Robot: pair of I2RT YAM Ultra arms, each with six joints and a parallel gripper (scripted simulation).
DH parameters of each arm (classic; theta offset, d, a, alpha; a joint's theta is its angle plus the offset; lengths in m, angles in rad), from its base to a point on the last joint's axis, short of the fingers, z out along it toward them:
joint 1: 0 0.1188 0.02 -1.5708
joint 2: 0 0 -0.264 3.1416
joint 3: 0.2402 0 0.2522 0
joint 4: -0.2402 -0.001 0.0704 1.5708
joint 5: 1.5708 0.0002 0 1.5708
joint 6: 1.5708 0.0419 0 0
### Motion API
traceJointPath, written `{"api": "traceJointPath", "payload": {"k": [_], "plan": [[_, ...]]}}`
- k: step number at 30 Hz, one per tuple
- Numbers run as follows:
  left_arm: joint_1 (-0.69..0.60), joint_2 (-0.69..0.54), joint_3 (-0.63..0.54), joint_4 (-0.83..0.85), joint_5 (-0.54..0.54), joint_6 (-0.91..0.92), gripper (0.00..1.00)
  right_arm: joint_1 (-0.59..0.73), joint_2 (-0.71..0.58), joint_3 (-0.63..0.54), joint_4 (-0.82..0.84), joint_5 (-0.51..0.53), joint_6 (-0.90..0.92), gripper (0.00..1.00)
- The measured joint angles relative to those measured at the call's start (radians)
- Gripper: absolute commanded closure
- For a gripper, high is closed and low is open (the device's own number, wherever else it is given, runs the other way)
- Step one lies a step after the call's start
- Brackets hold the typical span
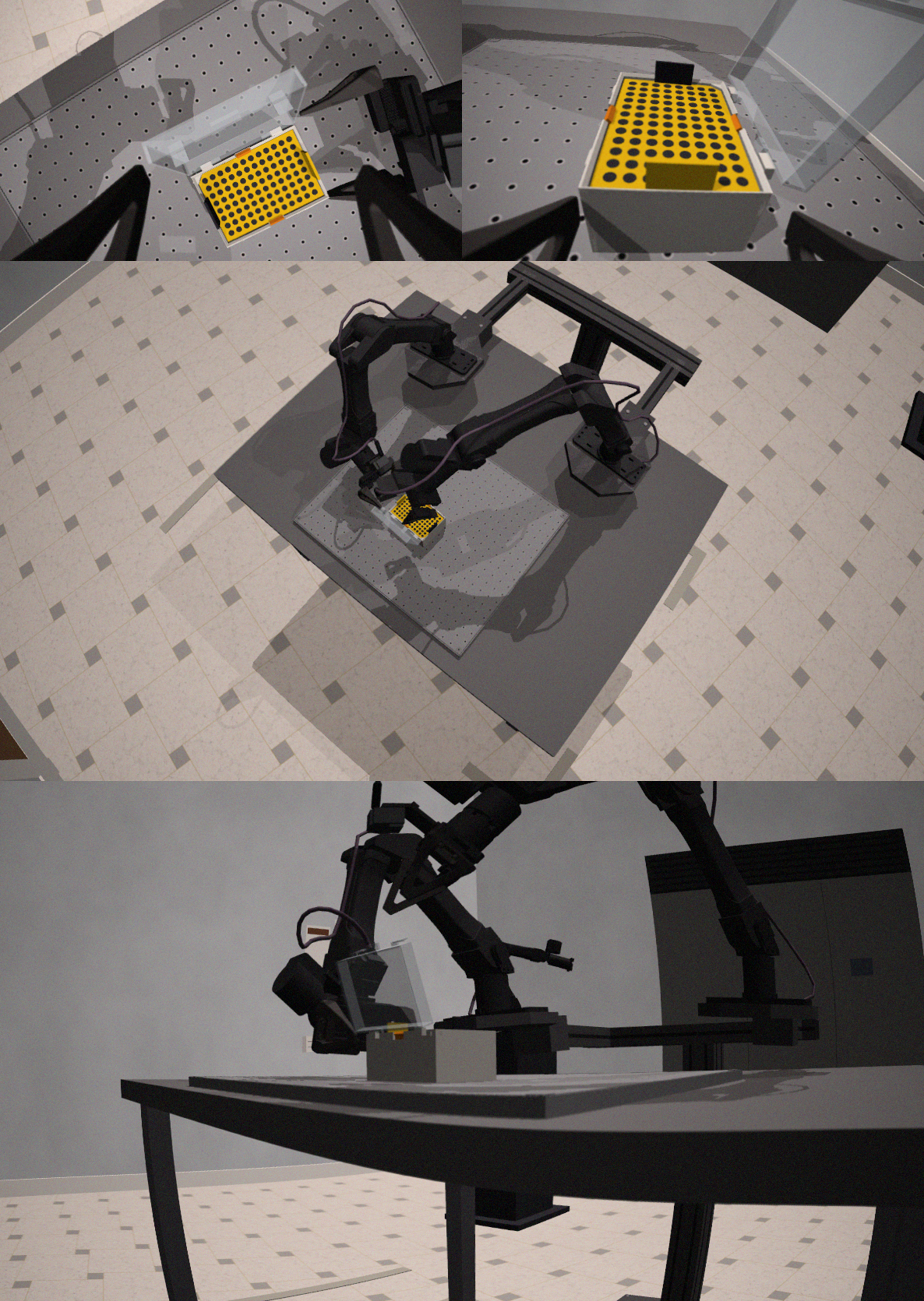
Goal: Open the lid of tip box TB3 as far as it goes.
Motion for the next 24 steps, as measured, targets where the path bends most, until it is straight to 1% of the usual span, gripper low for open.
{"api": "traceJointPath", "payload": {"k": [8,14,24], "plan": [[0.0,0.0,0.0,0.0,0.0,0.0,0.0,-0.095,-0.033,0.0,-0.162,-0.028,-0.141,0.01],[0.0,0.0,0.0,0.0,0.0,0.0,0.0,-0.084,-0.029,0.0,-0.257,-0.029,-0.209,0.01],[0.0,0.0,0.0,0.0,0.0,0.0,0.0,-0.083,-0.026,0.004,-0.319,-0.029,-0.249,0.01]]}}
